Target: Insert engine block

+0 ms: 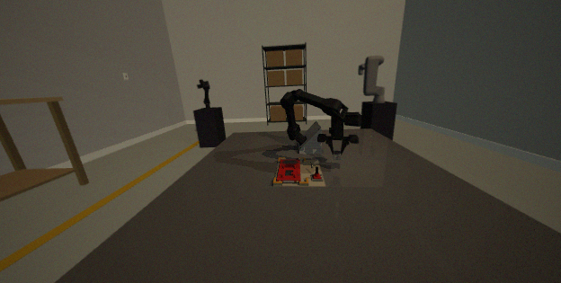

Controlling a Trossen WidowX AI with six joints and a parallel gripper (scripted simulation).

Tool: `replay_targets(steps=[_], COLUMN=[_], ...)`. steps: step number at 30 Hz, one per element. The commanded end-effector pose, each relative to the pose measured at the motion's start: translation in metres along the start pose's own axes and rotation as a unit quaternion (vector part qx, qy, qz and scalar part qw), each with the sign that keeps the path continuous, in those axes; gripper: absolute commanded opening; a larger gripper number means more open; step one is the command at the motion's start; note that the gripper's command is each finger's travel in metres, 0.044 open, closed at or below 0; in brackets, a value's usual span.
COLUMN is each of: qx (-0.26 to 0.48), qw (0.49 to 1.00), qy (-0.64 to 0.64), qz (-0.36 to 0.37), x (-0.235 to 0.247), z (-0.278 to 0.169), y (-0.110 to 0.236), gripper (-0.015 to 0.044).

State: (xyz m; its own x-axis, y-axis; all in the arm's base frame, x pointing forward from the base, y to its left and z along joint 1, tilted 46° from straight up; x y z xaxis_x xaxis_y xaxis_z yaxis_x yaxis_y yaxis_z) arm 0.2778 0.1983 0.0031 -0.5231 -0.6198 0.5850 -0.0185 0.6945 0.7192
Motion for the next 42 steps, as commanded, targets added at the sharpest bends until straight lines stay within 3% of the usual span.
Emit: replay_targets(steps=[1,22,42], qx=[-0.003,-0.009,-0.013], qw=[1.000,1.000,0.938], qy=[-0.004,-0.018,-0.345], qz=[0.001,0.015,0.006], x=[-0.001,0.004,0.032], z=[0.000,0.000,-0.055], y=[0.011,0.065,0.052], gripper=[0.0000,0.0000,0.0000])
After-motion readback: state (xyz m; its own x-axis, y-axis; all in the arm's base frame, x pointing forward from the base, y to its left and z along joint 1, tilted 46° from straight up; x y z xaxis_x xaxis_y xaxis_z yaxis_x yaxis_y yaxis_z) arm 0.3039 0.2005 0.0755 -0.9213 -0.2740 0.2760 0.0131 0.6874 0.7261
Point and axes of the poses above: the point midway between the two fingers, 35 mm back from their tips, its own y axis back along the fingers, its own x axis across the jaws, z = x × y, the point moved 9 cm from there along y, back along the fingers, and after that the axes turned 14 degrees about -y, right-handed, at the moved point
